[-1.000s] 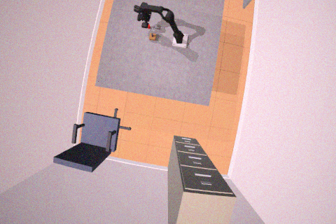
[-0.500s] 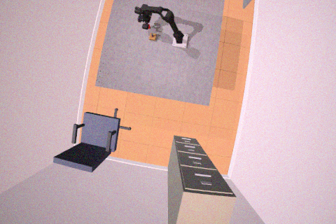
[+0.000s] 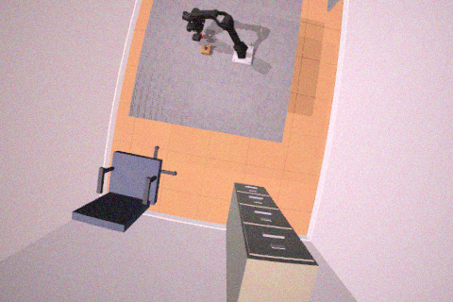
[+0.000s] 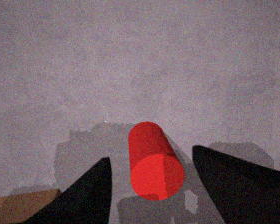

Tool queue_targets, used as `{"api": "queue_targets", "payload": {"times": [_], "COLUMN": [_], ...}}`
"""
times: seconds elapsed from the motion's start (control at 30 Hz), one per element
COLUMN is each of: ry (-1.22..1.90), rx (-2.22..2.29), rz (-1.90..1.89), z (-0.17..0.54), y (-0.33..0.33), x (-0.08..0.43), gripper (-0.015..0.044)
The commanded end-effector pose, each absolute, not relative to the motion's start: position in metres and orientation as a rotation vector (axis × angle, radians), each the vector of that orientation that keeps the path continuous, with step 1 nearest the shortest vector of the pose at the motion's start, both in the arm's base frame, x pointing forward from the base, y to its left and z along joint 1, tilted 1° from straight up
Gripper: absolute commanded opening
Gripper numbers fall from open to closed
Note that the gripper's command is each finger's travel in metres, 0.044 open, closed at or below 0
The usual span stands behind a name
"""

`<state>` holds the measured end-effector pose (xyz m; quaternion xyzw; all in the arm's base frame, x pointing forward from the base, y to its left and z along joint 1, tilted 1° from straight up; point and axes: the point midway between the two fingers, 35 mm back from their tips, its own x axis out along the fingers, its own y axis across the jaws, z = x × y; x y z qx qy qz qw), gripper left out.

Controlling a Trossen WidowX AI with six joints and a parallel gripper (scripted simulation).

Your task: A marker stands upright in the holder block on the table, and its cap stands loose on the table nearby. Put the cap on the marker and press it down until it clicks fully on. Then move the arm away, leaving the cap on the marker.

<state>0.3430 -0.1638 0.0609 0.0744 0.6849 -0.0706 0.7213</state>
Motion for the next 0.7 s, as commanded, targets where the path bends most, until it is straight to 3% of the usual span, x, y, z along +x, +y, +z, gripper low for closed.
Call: {"api": "queue_targets", "payload": {"times": [0.0,0.3,0.43,0.67], "ry": [1.516,1.516,1.516,1.516], "rx": [0.159,0.159,0.159,0.159], "rz": [-0.156,-0.156,-0.156,-0.156], "z": [0.052,0.041,0.041,0.041], "y": [-0.164,-0.164,-0.164,-0.163], "x": [0.343,0.342,0.342,0.342], "gripper": [0.0241,0.0241,0.0136,0.0089]}}
